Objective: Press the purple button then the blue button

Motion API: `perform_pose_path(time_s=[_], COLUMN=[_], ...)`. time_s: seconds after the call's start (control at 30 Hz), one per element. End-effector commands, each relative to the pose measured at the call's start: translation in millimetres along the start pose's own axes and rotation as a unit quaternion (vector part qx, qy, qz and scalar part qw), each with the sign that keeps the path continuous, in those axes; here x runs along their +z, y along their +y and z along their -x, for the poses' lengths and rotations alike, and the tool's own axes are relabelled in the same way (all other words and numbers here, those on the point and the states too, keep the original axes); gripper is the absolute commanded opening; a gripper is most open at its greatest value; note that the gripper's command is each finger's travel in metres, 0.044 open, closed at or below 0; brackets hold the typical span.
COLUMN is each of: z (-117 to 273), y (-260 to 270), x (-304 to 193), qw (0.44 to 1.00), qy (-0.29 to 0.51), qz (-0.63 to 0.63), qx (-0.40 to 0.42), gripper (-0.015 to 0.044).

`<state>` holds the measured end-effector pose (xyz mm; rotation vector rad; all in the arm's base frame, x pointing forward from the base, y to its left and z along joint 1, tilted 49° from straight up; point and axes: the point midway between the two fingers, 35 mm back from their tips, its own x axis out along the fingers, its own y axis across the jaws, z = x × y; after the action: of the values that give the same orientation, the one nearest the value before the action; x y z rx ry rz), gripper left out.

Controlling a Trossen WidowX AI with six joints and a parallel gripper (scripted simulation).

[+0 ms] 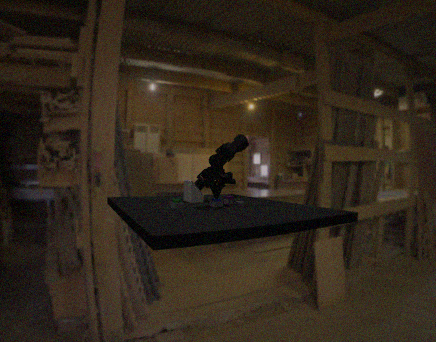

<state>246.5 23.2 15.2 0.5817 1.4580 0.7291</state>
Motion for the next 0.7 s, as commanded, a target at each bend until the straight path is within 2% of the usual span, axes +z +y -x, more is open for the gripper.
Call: perform_pose_path(time_s=[0.0,0.6,0.67], z=[-6.7,-6.7,5.3], y=[0.7,0.7,-0.1], x=[-2.7,-2.7,-1.0], qw=[1.000,1.000,1.000], qy=[0.002,0.002,0.001], qz=[-0.006,-0.006,-0.002], qx=[0.004,0.004,0.001], gripper=[0.0020,0.0020,0.0020])
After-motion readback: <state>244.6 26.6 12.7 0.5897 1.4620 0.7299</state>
